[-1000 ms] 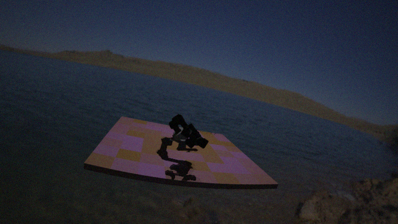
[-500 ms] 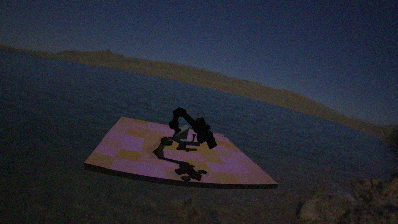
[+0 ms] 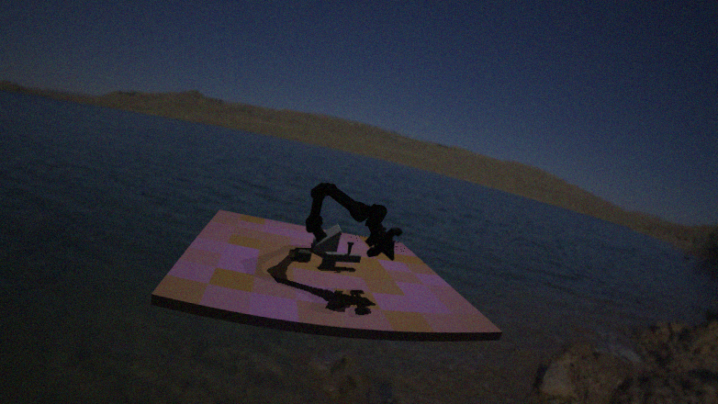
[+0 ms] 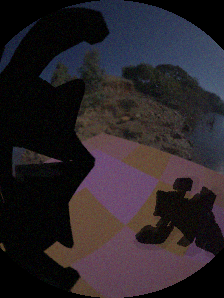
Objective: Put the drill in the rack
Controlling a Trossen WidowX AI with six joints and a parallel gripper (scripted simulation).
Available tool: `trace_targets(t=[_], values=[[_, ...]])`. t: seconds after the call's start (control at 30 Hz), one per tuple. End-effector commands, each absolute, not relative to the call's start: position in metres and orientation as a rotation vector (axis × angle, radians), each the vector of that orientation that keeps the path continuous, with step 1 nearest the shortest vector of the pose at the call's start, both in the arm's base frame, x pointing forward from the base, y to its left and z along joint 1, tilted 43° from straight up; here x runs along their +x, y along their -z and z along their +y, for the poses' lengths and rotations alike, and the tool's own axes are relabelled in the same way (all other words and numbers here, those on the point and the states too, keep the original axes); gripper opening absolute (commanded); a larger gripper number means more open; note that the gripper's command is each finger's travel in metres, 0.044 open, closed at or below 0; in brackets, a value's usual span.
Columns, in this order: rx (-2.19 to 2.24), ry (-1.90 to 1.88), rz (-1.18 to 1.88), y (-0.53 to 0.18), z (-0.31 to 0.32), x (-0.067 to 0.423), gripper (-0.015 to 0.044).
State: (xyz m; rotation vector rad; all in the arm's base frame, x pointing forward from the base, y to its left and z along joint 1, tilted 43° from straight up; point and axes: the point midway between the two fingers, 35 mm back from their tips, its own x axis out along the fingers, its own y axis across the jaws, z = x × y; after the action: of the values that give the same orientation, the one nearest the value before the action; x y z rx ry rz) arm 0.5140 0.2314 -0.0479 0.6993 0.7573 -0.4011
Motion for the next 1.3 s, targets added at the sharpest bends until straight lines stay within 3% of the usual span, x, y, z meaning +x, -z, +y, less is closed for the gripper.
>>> trace_targets(t=[0.0, 0.6, 1.27], values=[[0.303, 0.431, 1.007, 0.058, 0.224, 0.437, 0.0], [-0.77, 0.362, 1.588, -0.01, 0.154, 0.252, 0.0], [-0.781, 0.36, 1.594, -0.004, 0.147, 0.251, 0.0]])
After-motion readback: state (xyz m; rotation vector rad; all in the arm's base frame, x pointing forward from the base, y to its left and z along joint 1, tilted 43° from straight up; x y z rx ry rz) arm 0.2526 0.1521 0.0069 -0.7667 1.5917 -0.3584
